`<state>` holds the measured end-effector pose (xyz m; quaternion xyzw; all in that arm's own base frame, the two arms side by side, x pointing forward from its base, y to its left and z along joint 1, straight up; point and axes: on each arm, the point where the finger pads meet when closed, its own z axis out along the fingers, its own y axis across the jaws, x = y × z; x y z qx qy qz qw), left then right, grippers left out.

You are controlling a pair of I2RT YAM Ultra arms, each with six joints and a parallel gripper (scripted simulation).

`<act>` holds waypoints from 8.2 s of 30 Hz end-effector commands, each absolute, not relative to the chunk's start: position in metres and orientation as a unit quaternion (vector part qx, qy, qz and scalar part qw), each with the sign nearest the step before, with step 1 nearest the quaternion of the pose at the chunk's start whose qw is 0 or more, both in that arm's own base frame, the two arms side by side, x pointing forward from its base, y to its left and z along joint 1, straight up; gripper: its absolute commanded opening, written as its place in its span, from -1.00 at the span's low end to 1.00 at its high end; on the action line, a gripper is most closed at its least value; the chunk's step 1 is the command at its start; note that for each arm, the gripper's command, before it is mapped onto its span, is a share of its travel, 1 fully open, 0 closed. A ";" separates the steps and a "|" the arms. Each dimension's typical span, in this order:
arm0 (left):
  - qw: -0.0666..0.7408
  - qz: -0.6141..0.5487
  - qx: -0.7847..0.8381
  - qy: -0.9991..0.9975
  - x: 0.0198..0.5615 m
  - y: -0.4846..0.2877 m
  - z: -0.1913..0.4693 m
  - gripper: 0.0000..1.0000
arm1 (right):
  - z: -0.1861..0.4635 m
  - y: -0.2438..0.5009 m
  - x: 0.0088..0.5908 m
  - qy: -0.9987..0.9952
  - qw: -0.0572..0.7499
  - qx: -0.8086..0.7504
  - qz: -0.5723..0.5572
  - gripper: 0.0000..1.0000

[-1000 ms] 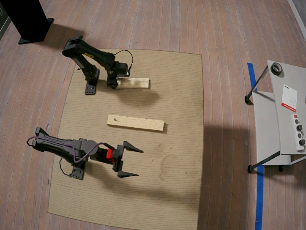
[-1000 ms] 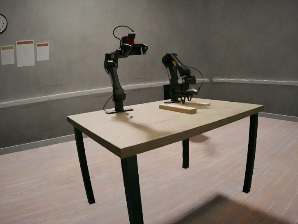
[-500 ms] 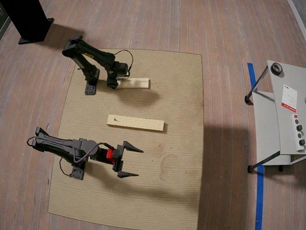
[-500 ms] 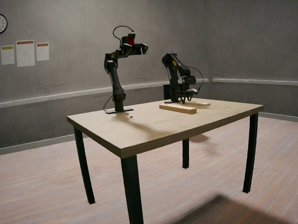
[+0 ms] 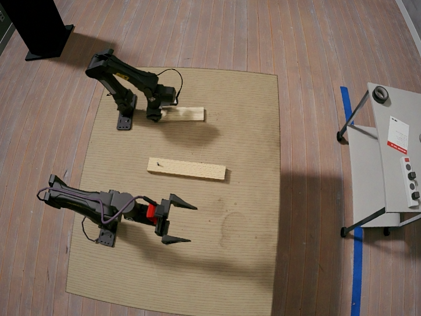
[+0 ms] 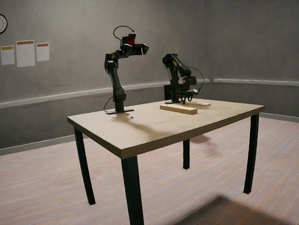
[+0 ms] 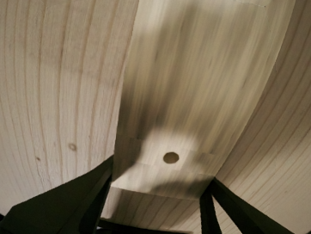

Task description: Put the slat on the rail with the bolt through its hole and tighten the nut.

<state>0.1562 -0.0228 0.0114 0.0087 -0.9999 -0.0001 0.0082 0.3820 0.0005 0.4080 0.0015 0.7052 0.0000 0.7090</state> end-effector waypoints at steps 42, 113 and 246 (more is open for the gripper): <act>-0.003 0.000 0.007 -1.000 0.162 -0.023 0.076 0.45 | 0.412 0.001 0.381 0.703 0.711 0.000 0.000 1.00; -0.010 0.005 -0.029 -1.000 0.203 -0.188 0.096 0.45 | 0.412 0.001 0.381 0.703 0.711 0.000 0.000 1.00; -0.006 0.009 -0.047 -0.999 0.168 -0.282 0.041 0.45 | 0.412 0.001 0.381 0.703 0.711 0.000 0.000 1.00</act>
